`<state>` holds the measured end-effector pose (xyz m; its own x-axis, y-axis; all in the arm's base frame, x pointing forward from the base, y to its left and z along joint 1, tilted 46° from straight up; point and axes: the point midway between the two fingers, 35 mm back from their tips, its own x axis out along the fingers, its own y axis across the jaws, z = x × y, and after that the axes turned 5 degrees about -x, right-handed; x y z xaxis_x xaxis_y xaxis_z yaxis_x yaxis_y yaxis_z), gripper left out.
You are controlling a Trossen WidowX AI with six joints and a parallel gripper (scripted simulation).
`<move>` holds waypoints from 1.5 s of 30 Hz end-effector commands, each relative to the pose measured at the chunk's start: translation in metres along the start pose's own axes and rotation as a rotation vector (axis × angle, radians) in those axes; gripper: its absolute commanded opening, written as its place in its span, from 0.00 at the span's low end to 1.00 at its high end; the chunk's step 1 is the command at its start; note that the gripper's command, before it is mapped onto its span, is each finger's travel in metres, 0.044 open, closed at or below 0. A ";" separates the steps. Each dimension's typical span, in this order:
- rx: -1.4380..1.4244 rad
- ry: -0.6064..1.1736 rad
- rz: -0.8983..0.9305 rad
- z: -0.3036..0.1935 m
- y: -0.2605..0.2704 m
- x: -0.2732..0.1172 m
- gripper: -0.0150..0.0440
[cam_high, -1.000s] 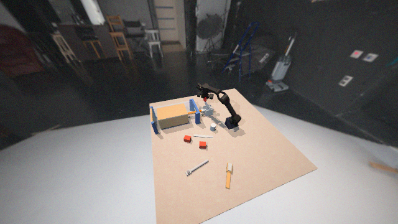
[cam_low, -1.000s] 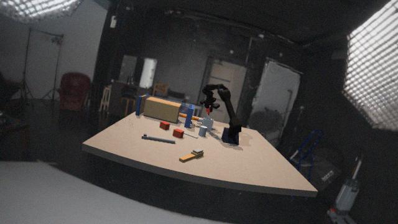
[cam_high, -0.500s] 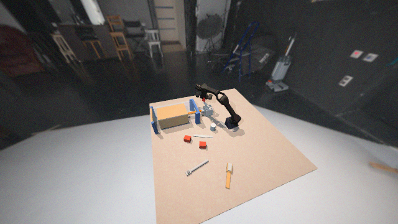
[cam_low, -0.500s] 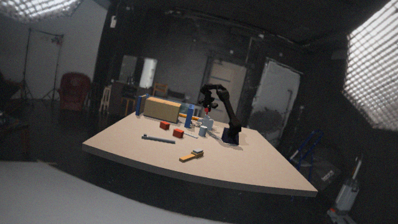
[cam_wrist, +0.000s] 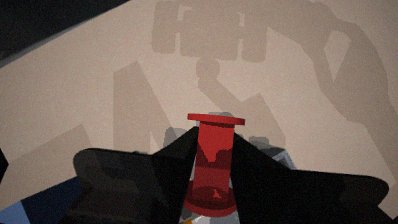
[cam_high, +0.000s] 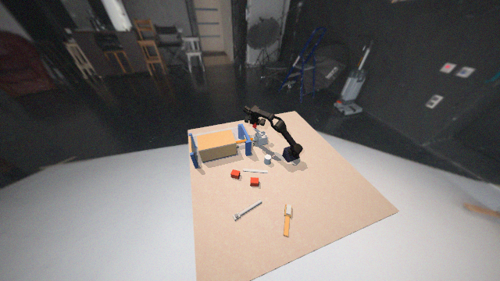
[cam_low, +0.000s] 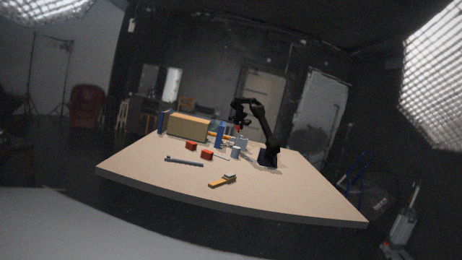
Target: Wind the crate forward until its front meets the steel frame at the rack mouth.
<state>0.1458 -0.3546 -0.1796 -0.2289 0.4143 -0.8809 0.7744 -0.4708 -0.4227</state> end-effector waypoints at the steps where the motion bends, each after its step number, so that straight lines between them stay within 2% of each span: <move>1: -0.018 0.027 0.017 -0.020 0.013 -0.004 0.25; 45: -0.020 0.030 0.017 -0.068 0.024 -0.028 0.25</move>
<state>0.1953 -0.3389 -0.1591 -0.2152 0.4022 -0.8899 0.7808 -0.4764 -0.4041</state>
